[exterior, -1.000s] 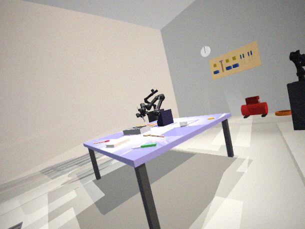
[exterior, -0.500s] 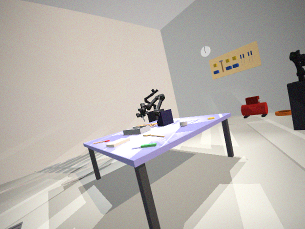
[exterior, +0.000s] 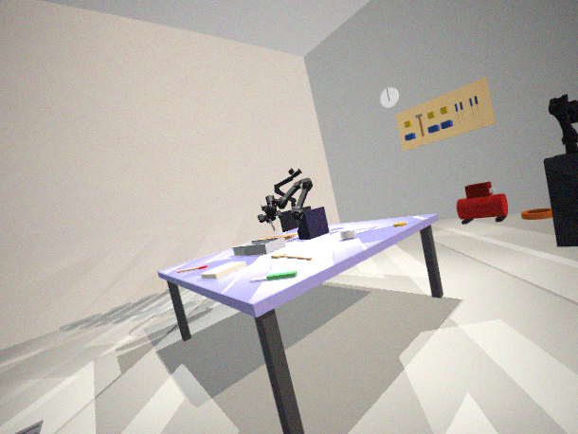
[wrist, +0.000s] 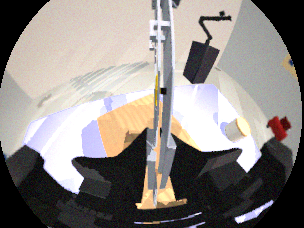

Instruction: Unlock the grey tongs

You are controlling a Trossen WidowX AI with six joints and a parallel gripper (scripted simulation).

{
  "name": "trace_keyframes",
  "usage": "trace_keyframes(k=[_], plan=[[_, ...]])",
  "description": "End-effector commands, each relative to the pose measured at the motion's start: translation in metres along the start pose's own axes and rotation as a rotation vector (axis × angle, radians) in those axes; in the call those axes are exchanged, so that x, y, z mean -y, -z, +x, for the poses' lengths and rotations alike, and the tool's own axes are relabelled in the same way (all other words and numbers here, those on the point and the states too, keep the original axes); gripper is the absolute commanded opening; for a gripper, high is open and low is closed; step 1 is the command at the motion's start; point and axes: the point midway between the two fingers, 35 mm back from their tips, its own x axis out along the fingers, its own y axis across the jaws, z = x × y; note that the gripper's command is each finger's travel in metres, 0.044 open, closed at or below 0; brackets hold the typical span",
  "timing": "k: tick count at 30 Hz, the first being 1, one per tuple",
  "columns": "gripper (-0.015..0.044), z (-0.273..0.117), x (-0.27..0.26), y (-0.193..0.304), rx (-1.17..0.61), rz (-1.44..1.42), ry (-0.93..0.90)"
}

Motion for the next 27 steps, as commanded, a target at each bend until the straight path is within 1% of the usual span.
trace_keyframes(k=[1,13,27], plan=[[-0.0150,0.001,0.000,-0.001,-0.001,-0.004,0.000],[-0.0150,0.019,-0.016,-0.010,-0.085,-0.062,-0.051],[-0.0150,0.038,-0.027,-0.013,-0.242,-0.107,-0.096]])
